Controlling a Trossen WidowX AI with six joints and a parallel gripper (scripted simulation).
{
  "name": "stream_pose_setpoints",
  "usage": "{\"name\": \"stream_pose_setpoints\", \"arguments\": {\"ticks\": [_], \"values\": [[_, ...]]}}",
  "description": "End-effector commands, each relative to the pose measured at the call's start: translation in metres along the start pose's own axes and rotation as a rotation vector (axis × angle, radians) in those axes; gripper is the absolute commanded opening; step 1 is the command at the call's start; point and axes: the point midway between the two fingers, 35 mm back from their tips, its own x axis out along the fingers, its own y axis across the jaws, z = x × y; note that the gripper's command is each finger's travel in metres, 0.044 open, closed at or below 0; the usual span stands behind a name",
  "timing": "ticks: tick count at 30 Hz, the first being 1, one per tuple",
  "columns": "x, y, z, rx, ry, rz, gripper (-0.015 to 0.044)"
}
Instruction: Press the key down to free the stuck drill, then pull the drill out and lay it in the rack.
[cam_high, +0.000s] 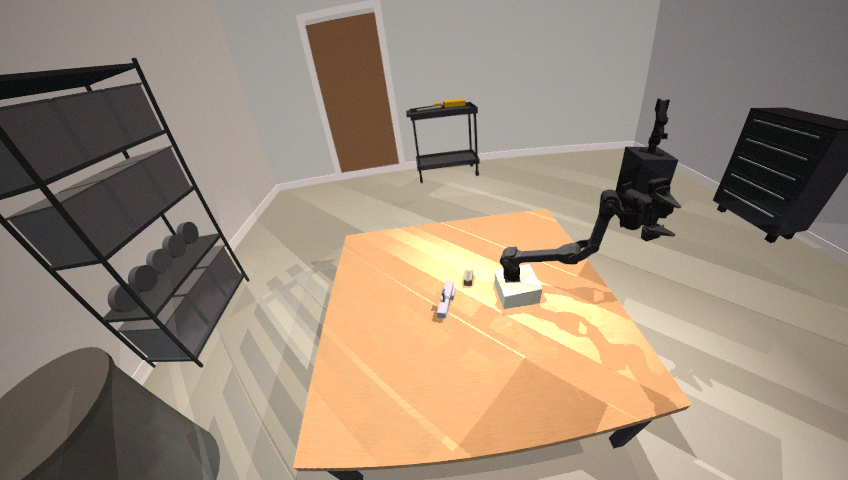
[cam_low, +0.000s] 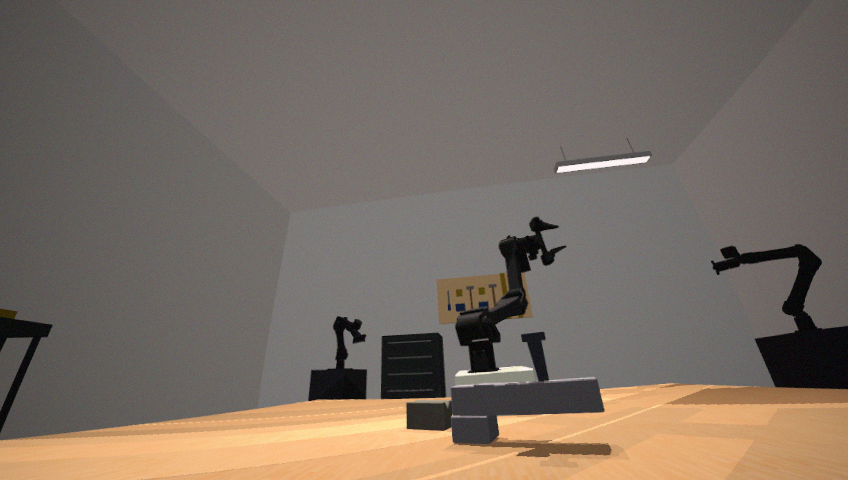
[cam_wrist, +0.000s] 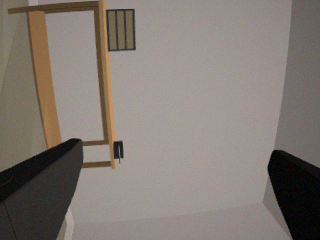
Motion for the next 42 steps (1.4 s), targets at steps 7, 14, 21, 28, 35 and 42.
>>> {"name": "stream_pose_setpoints", "arguments": {"ticks": [7,14,21,28,35,42], "values": [[0.0,0.0,0.0,0.0,0.0,0.0,0.0216],[-0.016,-0.044,-0.013,0.113,-0.036,-0.096,0.0033],[-0.041,-0.087,-0.031,0.194,-0.075,-0.195,0.0],[-0.081,-0.154,-0.066,0.351,-0.133,-0.353,0.0],[-0.133,-0.227,-0.132,0.574,-0.174,-0.561,0.0],[-0.186,-0.278,-0.223,0.81,-0.172,-0.779,0.0]]}}
